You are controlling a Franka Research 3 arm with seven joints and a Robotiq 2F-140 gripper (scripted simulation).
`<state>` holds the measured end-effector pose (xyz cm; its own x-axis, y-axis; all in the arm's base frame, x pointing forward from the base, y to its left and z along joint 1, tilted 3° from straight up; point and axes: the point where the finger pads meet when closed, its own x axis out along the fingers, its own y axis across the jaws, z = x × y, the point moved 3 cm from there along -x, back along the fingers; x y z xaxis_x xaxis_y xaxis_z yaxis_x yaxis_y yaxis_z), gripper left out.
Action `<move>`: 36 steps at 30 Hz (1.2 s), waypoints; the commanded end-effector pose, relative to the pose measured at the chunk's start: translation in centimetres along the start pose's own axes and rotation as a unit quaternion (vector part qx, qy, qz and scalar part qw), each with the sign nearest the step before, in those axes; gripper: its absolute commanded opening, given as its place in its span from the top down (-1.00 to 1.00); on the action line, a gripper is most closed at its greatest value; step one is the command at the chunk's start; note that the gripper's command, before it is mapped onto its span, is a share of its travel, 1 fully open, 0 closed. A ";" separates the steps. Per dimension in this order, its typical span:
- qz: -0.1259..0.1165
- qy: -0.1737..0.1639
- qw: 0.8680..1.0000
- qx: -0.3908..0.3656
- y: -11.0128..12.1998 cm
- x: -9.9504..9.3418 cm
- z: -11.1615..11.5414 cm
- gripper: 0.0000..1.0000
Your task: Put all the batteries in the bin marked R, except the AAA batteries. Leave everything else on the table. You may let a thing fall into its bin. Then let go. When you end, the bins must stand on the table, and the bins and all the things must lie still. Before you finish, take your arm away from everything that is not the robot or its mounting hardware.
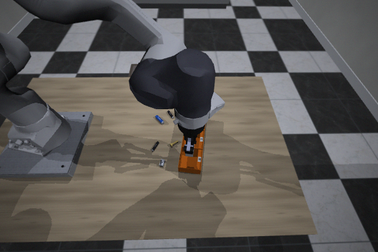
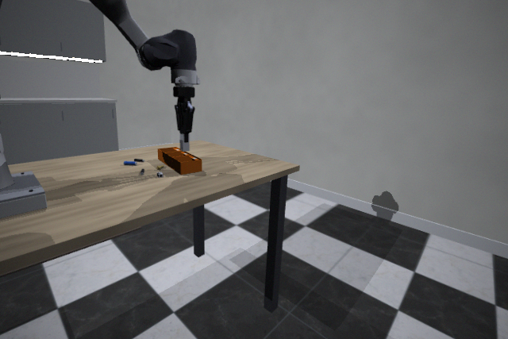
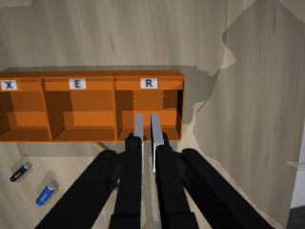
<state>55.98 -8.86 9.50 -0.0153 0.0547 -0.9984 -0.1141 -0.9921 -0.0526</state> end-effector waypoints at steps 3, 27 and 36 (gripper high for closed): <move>-0.001 0.002 1.000 -0.005 -0.1 0.5 -0.2 0.89; -0.001 0.002 1.000 -0.005 -0.1 5.9 -0.2 0.89; -0.001 0.002 1.000 -0.005 -0.1 5.9 -0.2 0.89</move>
